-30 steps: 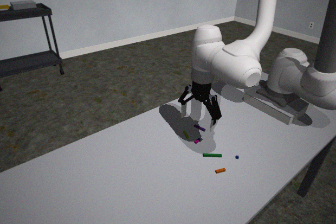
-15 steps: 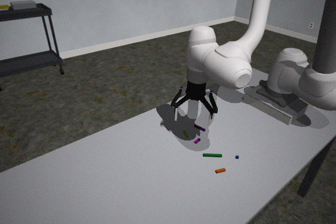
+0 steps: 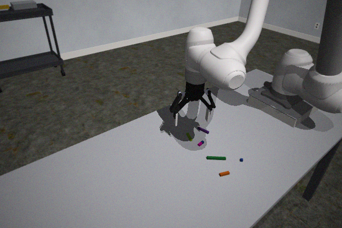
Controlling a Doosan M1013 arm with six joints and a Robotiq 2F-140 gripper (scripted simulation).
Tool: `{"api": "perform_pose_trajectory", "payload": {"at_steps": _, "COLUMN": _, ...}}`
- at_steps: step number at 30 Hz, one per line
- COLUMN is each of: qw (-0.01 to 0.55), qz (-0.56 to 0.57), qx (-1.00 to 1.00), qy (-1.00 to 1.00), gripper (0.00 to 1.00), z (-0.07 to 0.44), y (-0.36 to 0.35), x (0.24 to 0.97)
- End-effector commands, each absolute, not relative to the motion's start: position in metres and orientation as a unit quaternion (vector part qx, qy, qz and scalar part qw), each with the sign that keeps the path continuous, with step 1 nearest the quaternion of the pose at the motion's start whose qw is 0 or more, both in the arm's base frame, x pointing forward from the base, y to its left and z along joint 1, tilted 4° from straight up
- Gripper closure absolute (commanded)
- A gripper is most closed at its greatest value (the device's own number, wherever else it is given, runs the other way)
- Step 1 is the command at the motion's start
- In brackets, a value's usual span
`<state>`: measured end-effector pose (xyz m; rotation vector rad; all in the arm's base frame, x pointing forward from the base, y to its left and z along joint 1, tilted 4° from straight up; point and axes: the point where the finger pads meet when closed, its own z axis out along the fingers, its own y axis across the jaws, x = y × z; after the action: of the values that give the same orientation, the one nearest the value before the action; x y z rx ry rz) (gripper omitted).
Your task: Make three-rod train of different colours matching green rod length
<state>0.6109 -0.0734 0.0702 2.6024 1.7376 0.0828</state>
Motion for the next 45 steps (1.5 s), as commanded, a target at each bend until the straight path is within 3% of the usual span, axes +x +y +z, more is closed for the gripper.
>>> {"api": "perform_pose_trajectory", "payload": {"at_steps": 1, "qw": 0.001, "qz": 0.032, "qx": 0.804, "qy": 0.594, "gripper": 0.0, "z": 0.0684, "y": -0.0786, "x": 0.6112}}
{"api": "perform_pose_trajectory", "payload": {"at_steps": 2, "qw": 0.001, "qz": 0.032, "qx": 0.804, "qy": 0.594, "gripper": 0.0, "z": 0.0684, "y": -0.0786, "x": 0.6112}}
{"api": "perform_pose_trajectory", "payload": {"at_steps": 3, "qw": 0.001, "qz": 0.032, "qx": 0.804, "qy": 0.594, "gripper": 0.85, "z": 0.0684, "y": -0.0786, "x": 0.6112}}
{"api": "perform_pose_trajectory", "payload": {"at_steps": 45, "qw": 0.001, "qz": 0.032, "qx": 0.804, "qy": 0.594, "gripper": 0.85, "z": 0.0677, "y": -0.0785, "x": 0.6112}}
